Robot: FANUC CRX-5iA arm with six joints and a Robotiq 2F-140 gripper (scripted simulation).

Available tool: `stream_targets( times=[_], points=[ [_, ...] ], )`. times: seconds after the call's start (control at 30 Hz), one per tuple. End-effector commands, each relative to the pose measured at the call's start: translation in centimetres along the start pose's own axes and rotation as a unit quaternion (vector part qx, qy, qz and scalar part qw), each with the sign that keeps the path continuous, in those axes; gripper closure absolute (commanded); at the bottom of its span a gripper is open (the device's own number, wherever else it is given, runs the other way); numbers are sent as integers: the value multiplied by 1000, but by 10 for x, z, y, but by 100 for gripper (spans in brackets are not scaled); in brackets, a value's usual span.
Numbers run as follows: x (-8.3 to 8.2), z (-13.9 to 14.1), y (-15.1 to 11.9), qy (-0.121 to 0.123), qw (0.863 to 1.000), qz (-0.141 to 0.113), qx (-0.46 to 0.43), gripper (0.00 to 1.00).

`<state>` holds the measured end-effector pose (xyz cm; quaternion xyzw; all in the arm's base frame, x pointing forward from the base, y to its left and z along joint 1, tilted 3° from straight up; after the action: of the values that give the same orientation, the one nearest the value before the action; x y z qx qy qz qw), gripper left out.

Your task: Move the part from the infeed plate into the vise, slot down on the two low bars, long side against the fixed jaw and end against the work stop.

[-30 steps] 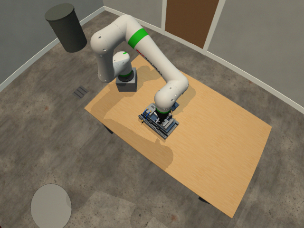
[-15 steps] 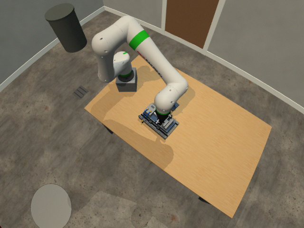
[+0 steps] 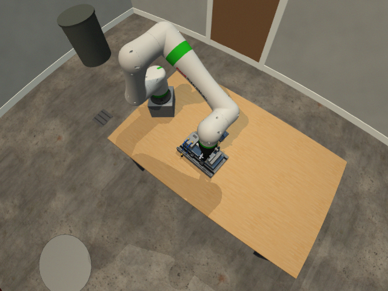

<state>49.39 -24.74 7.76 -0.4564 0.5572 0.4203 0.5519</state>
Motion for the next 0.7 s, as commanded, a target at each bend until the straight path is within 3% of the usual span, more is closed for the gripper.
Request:
stream_targets(
  times=[0.0, 0.67],
  points=[
    [3, 0, 0, 0, 1000, 0, 0, 100],
    [5, 0, 0, 0, 1000, 0, 0, 100]
  ],
)
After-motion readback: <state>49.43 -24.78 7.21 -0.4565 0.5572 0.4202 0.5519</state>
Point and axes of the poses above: the point where the finger pads meet when closed, its own x axis out along the fingers, its own z axis across the jaws, y = z × x, the point moved 6 cm from there along -x, back along the fingers, and after that the axes turned 2 degrees about x, right-handed, at the moved point
